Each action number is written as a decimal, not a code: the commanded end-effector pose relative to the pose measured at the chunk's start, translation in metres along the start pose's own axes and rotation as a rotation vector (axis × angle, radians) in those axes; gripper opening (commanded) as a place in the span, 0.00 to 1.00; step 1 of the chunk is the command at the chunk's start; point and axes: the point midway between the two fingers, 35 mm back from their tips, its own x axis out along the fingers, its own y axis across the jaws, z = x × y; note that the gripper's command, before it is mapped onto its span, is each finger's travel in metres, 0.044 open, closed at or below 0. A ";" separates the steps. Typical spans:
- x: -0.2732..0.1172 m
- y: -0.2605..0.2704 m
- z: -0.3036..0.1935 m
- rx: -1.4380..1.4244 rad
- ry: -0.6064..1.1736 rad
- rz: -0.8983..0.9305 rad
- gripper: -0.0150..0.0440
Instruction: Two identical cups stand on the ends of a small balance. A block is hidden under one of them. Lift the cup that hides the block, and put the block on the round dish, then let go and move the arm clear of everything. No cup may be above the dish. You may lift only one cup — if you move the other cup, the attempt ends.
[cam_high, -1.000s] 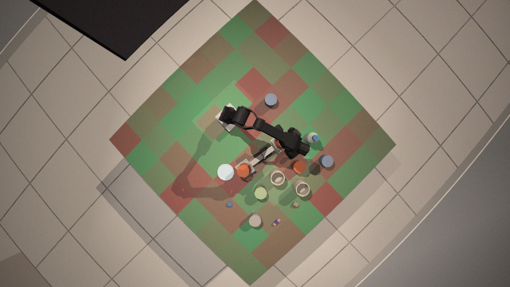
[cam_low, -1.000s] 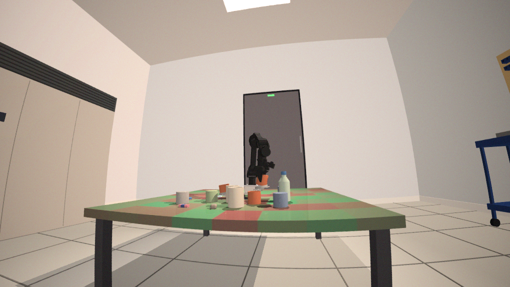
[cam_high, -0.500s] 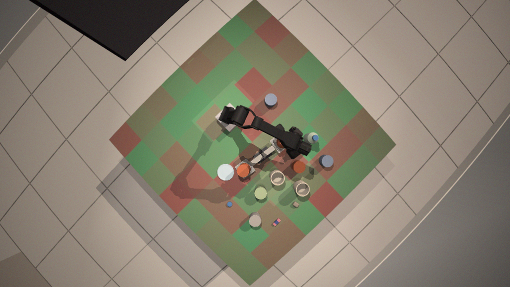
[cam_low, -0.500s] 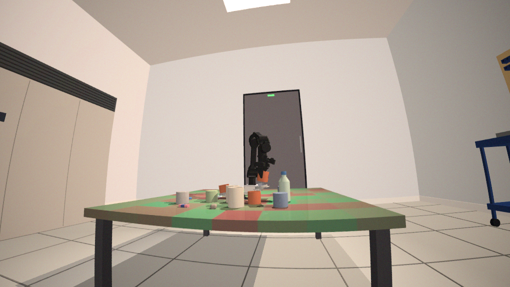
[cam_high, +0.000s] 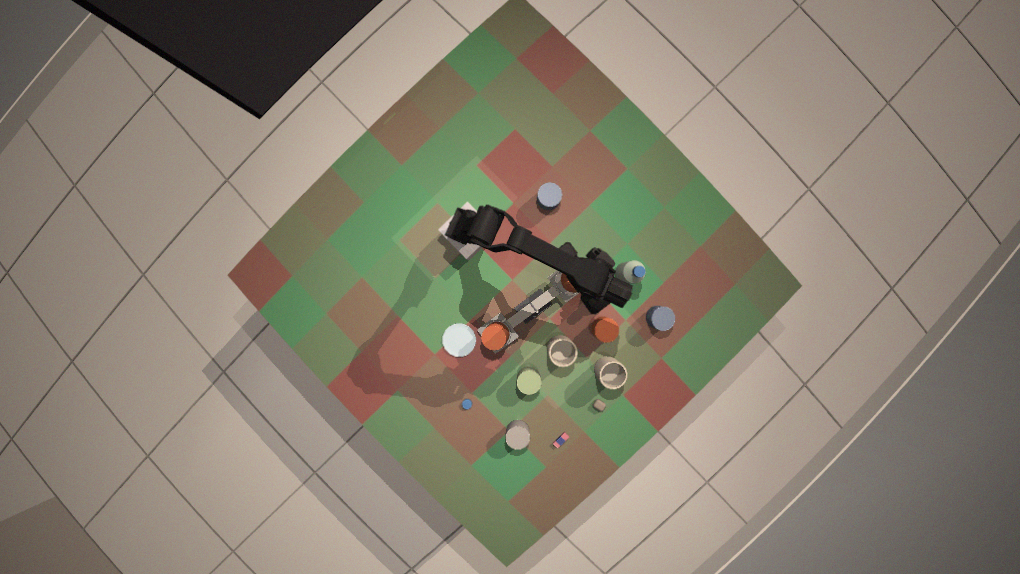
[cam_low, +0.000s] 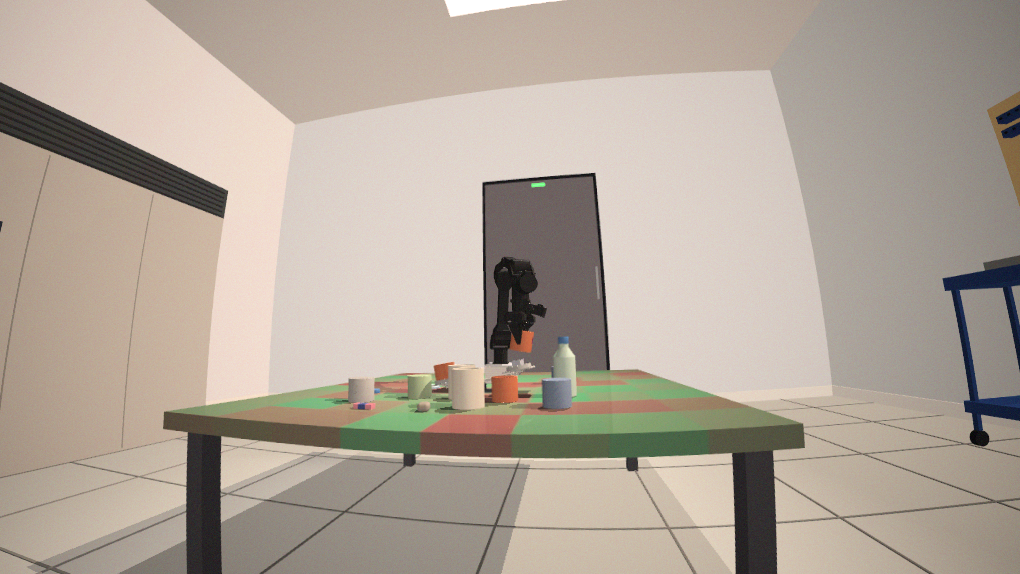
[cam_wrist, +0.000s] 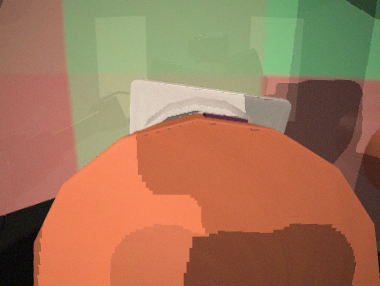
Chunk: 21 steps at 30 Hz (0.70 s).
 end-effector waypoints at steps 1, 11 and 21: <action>-0.011 -0.001 0.001 -0.004 -0.012 -0.015 0.25; -0.024 0.001 0.000 -0.004 -0.012 -0.015 0.25; -0.018 0.003 -0.002 0.000 0.000 -0.001 0.25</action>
